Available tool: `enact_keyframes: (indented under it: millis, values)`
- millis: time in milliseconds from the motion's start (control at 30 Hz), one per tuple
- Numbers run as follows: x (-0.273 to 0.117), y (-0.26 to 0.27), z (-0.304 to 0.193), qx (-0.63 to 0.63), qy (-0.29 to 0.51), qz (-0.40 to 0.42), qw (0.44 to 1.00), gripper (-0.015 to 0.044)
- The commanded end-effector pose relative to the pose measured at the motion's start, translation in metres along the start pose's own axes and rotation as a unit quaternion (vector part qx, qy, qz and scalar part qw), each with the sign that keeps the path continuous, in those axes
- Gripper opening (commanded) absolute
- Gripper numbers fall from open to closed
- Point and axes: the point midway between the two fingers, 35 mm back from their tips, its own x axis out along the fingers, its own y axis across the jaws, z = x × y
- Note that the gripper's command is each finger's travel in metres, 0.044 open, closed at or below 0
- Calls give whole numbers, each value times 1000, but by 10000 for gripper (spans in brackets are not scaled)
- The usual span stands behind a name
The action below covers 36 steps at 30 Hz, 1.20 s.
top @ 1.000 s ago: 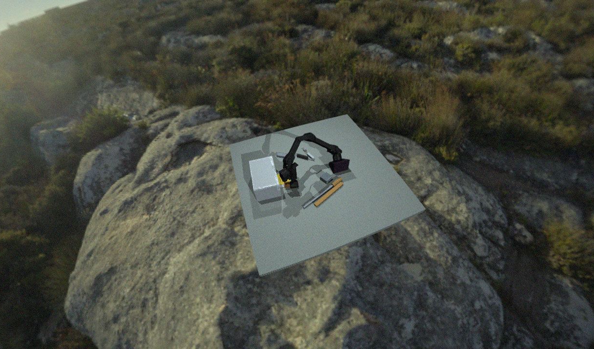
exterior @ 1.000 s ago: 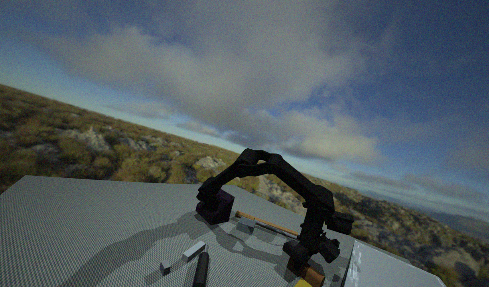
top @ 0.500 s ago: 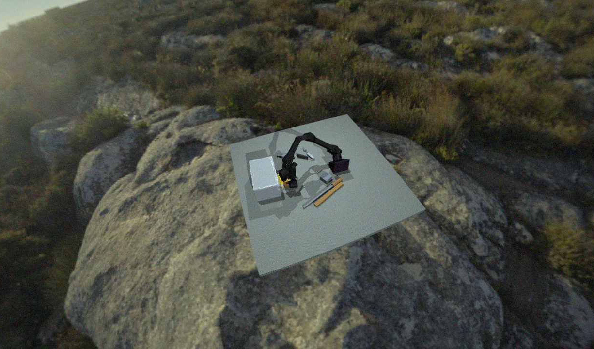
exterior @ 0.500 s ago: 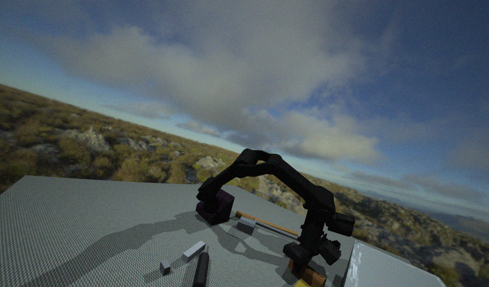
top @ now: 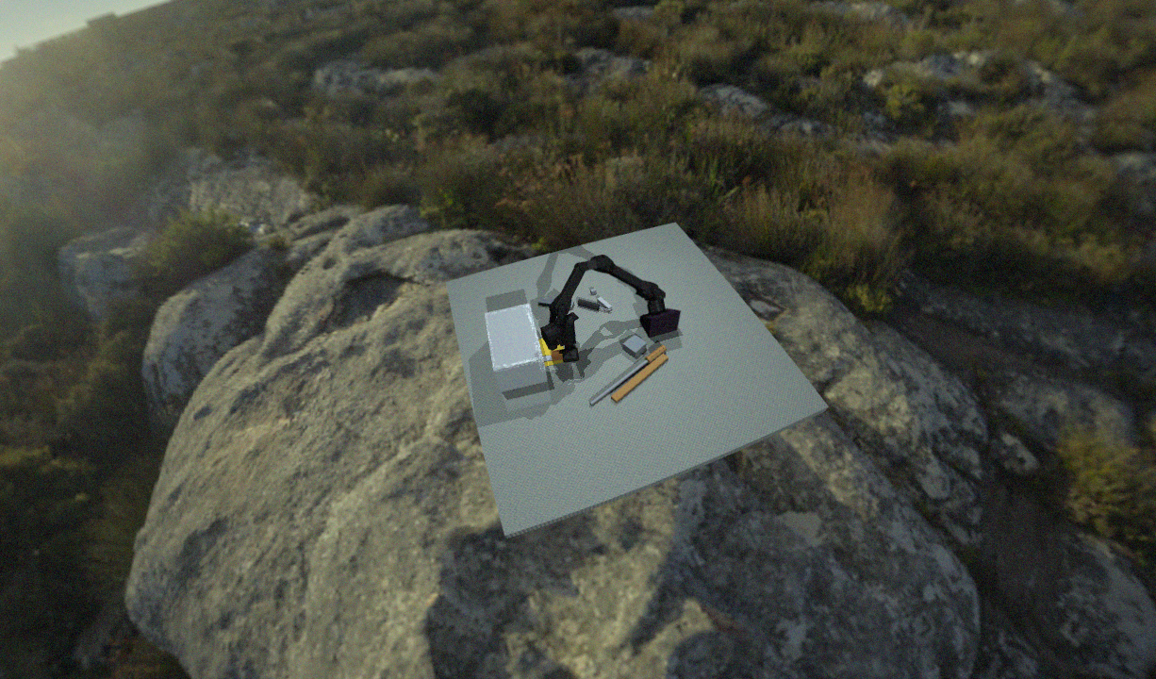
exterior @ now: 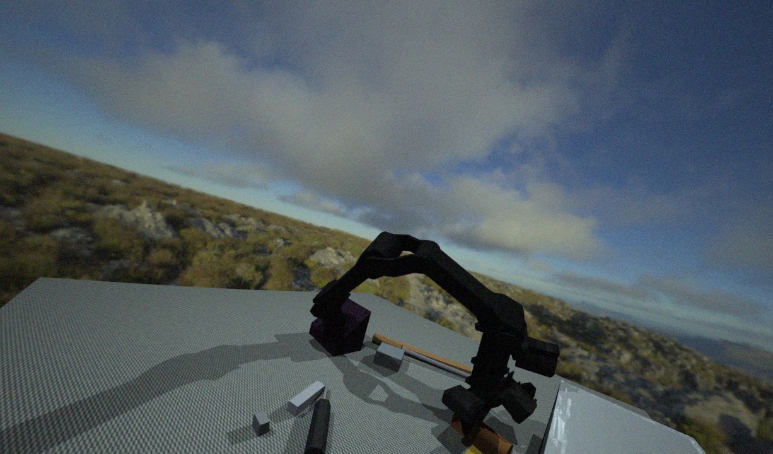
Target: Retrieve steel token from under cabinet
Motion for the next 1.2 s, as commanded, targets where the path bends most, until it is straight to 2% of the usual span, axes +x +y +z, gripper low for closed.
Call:
enact_keyframes:
  millis: [0,1167]
  values:
    - [1,-9,0,5,2,-1,1000,0]
    - [2,-17,-15,4,2,-2,1000,0]
